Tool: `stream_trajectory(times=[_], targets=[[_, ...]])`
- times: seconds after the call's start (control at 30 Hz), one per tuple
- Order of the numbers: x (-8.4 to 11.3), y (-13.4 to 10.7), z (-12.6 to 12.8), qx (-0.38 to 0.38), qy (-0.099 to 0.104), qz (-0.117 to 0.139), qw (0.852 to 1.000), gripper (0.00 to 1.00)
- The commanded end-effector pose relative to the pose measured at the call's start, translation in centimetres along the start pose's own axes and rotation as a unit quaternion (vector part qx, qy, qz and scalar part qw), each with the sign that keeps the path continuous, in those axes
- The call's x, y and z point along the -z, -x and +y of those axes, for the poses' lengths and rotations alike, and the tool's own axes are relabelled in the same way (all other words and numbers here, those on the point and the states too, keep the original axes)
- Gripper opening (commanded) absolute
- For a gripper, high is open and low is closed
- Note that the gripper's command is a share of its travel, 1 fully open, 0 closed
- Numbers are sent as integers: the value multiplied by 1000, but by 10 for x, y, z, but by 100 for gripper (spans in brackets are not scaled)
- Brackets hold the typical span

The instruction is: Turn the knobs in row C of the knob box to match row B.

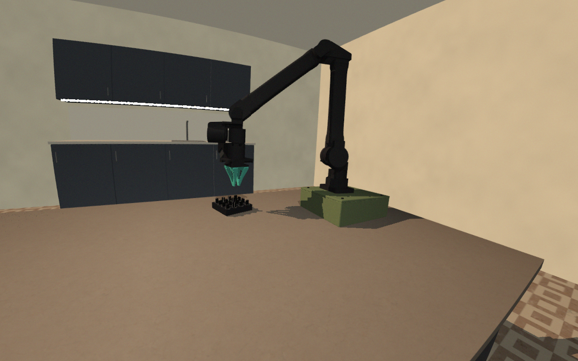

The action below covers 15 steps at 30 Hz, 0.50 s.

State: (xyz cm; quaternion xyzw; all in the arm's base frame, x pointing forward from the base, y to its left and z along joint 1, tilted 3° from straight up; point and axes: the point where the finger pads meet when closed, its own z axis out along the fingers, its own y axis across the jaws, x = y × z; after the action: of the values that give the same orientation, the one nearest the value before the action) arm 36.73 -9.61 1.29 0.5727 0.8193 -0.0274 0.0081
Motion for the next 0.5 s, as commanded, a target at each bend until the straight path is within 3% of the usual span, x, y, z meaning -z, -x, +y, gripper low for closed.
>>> stream_trajectory(times=[0.0, 0.03, 0.07, 0.1, 0.47], targets=[[-3, -4, 0, -6, -11, 6, 1000, 19], [-3, -4, 0, -6, -11, 6, 1000, 19], [9, 8, 17, -7, 7, -5, 1000, 19], [14, 9, 18, -8, 13, -9, 1000, 19], [10, 4, 12, -6, 7, -5, 1000, 19]])
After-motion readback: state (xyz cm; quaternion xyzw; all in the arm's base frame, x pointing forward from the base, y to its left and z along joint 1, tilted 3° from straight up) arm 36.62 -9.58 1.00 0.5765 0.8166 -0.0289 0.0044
